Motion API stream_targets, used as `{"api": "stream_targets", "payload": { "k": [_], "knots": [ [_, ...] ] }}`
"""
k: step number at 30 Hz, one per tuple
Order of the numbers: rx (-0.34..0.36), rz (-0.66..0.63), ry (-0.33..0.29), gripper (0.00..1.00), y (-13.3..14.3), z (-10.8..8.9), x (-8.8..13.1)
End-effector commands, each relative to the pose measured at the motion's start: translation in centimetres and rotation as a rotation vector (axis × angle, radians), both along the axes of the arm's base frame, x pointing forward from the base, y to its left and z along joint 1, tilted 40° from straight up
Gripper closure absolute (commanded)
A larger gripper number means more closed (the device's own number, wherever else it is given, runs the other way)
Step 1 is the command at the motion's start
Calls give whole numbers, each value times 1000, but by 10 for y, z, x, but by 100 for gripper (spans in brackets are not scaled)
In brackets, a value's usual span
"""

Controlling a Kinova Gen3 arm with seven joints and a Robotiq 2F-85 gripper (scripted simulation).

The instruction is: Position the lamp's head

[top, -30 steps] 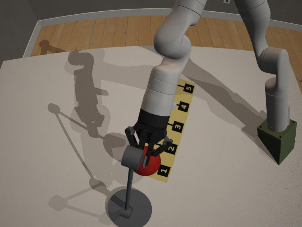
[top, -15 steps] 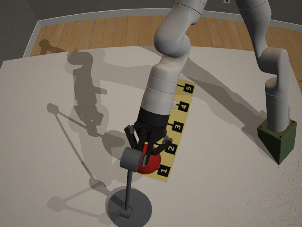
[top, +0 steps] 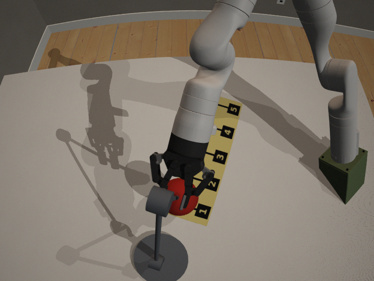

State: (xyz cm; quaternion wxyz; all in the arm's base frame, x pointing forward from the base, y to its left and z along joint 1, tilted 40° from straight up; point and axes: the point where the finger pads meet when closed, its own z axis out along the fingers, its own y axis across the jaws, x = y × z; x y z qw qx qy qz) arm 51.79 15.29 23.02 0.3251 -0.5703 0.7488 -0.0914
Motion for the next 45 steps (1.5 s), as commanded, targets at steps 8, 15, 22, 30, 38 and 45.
{"api": "stream_targets", "payload": {
  "k": [8, 15, 22, 30, 38, 45],
  "knots": [
    [-5, -9, 6, 0, -6, -4, -1],
    [-6, -10, 7, 0, -7, -4, -1],
    [-6, -9, 6, 0, -7, -4, -1],
    [-5, -9, 6, 0, -6, -4, -1],
    [-5, -9, 6, 0, -6, -4, -1],
    [-5, -9, 6, 0, -6, -4, -1]
  ]
}}
